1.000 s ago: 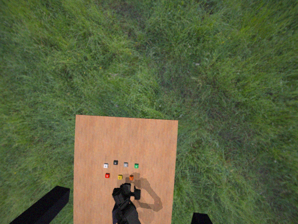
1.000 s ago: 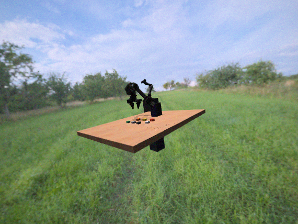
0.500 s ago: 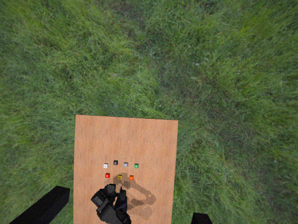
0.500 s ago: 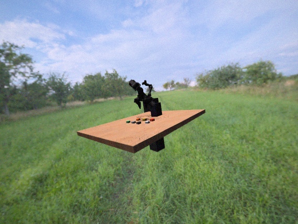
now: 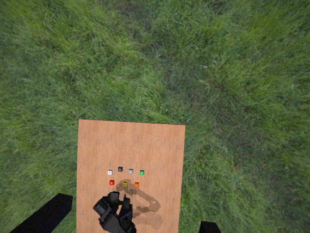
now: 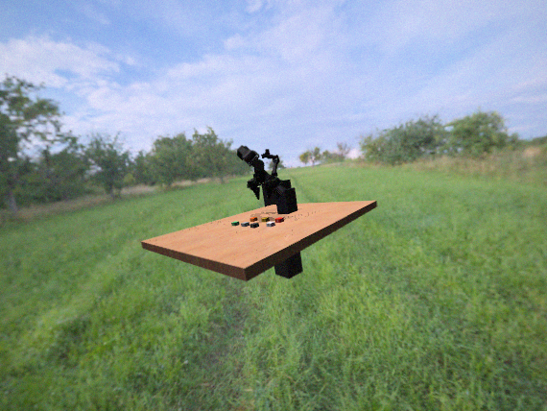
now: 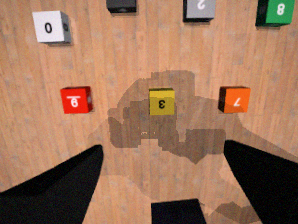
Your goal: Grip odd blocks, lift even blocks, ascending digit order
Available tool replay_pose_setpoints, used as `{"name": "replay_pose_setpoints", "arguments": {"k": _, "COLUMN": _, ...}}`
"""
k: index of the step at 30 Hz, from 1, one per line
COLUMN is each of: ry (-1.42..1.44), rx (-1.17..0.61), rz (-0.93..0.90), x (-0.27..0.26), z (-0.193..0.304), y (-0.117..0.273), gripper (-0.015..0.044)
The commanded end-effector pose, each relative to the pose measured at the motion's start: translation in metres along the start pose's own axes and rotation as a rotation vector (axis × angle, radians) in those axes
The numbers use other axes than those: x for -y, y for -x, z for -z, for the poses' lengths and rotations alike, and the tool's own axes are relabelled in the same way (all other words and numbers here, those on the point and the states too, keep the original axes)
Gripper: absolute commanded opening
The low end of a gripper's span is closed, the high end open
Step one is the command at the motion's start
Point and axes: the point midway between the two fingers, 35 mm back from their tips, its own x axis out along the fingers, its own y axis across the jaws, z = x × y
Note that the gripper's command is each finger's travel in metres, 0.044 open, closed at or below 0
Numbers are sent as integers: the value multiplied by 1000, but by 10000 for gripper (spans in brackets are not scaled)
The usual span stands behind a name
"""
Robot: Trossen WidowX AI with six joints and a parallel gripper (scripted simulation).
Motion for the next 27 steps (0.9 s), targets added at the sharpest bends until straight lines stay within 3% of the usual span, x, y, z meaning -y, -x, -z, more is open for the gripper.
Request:
{"name": "replay_pose_setpoints", "arguments": {"k": 1, "ry": -7, "rx": -2, "rz": -6, "x": -1, "z": 0, "y": 0, "gripper": 400}}
{"name": "replay_pose_setpoints", "arguments": {"k": 5, "ry": -8, "rx": -1, "rz": -7, "x": -9, "z": -3, "y": 1, "gripper": 400}}
{"name": "replay_pose_setpoints", "arguments": {"k": 13, "ry": -10, "rx": 0, "rz": -13, "x": -98, "z": -16, "y": 2, "gripper": 400}}
{"name": "replay_pose_setpoints", "arguments": {"k": 27, "ry": -10, "rx": 0, "rz": -13, "x": -100, "z": -16, "y": 2, "gripper": 400}}
